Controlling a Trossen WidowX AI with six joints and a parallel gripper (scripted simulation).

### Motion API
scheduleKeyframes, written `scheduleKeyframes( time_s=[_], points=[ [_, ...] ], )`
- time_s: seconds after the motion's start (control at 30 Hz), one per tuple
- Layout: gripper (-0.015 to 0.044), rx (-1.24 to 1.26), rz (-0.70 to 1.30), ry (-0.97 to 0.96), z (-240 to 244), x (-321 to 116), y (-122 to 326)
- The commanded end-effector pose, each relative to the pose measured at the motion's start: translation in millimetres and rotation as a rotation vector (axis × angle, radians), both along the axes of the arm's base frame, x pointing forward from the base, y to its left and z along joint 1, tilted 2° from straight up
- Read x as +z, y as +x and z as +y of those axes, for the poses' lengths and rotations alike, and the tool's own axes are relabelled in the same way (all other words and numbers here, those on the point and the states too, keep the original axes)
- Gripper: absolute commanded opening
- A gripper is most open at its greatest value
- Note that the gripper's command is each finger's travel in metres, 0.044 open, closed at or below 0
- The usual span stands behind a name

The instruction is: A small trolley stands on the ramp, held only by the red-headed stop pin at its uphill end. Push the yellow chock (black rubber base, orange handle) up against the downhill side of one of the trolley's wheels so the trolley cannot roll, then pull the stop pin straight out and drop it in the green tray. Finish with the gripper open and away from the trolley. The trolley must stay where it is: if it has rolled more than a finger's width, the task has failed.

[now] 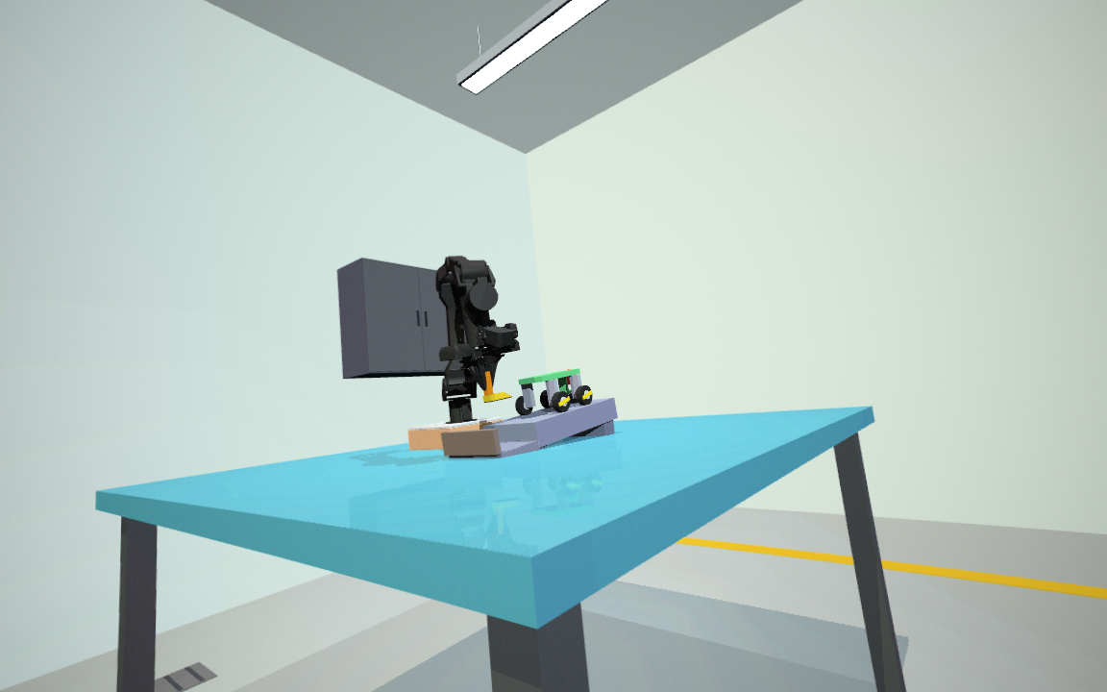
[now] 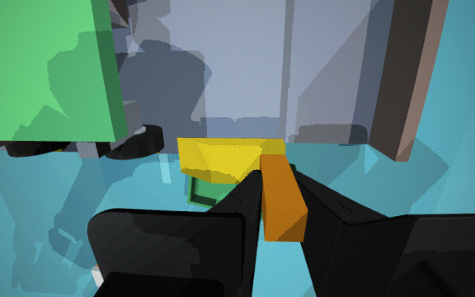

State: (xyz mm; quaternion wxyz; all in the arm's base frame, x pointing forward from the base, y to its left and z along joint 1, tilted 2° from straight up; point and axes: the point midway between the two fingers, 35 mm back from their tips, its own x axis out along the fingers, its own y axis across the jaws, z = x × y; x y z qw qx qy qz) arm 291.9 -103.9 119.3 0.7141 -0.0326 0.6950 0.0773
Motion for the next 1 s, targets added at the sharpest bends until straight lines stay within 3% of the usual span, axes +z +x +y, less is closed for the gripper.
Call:
scheduleKeyframes(
  time_s=[0.0,0.43,0.97],
  points=[
    [0.0,-0.006,0.001,0.006,1,-9,0],
    [0.0,-0.006,0.002,0.007,5,-47,1],
    [0.0,-0.006,0.002,0.008,17,-47,-2]
  ],
)
